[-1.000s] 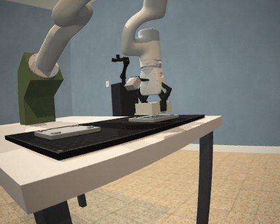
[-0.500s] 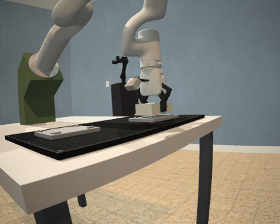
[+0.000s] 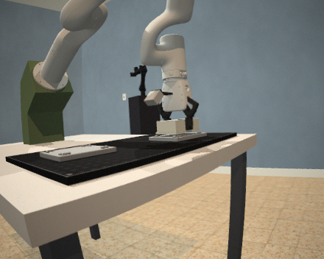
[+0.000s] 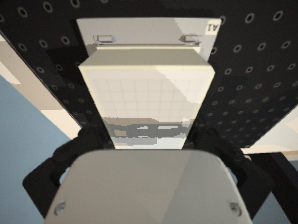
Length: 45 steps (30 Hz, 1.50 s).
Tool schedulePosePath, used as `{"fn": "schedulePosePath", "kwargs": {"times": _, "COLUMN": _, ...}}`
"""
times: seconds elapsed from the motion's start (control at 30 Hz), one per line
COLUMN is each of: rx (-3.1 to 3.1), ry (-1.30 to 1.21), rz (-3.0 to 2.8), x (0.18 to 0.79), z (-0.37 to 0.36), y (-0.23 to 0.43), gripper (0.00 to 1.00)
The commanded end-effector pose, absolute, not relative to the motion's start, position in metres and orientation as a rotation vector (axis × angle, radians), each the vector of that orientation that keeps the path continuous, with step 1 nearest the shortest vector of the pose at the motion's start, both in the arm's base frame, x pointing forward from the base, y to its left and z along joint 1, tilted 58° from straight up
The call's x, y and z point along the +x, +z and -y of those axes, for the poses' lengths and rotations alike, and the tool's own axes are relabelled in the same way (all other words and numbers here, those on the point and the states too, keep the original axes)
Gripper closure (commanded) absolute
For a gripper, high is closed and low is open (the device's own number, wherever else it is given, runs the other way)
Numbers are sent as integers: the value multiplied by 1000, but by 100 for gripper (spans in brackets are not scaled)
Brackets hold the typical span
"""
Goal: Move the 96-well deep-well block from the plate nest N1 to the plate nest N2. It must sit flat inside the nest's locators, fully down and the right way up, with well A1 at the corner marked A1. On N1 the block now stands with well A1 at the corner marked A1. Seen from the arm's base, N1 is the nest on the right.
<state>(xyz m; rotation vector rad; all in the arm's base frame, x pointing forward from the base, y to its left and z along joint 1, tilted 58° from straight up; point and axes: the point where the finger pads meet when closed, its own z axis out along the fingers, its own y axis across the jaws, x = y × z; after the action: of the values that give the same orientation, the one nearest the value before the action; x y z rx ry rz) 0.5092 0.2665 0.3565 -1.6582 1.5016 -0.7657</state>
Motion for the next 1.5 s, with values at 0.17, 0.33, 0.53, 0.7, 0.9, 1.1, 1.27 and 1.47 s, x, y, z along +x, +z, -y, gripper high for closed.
{"fn": "schedulePosePath", "kwargs": {"times": 0.17, "rx": -1658, "ry": -766, "rz": -1501, "x": 511, "z": -267, "y": 356, "gripper": 100}}
{"fn": "schedulePosePath", "kwargs": {"times": 0.33, "rx": -1658, "ry": -766, "rz": -1501, "x": 511, "z": -267, "y": 356, "gripper": 100}}
{"fn": "schedulePosePath", "kwargs": {"times": 0.53, "rx": -1658, "ry": -766, "rz": -1501, "x": 512, "z": -267, "y": 355, "gripper": 100}}
{"fn": "schedulePosePath", "kwargs": {"times": 0.7, "rx": -1658, "ry": -766, "rz": -1501, "x": 512, "z": -267, "y": 355, "gripper": 100}}
{"fn": "schedulePosePath", "kwargs": {"times": 0.9, "rx": -1658, "ry": -766, "rz": -1501, "x": 513, "z": -267, "y": 354, "gripper": 100}}
{"fn": "schedulePosePath", "kwargs": {"times": 1.1, "rx": -1658, "ry": -766, "rz": -1501, "x": 514, "z": -267, "y": 354, "gripper": 100}}
{"fn": "schedulePosePath", "kwargs": {"times": 1.27, "rx": -1658, "ry": -766, "rz": -1501, "x": 515, "z": -268, "y": 353, "gripper": 100}}
{"fn": "schedulePosePath", "kwargs": {"times": 1.47, "rx": -1658, "ry": -766, "rz": -1501, "x": 515, "z": -268, "y": 353, "gripper": 100}}
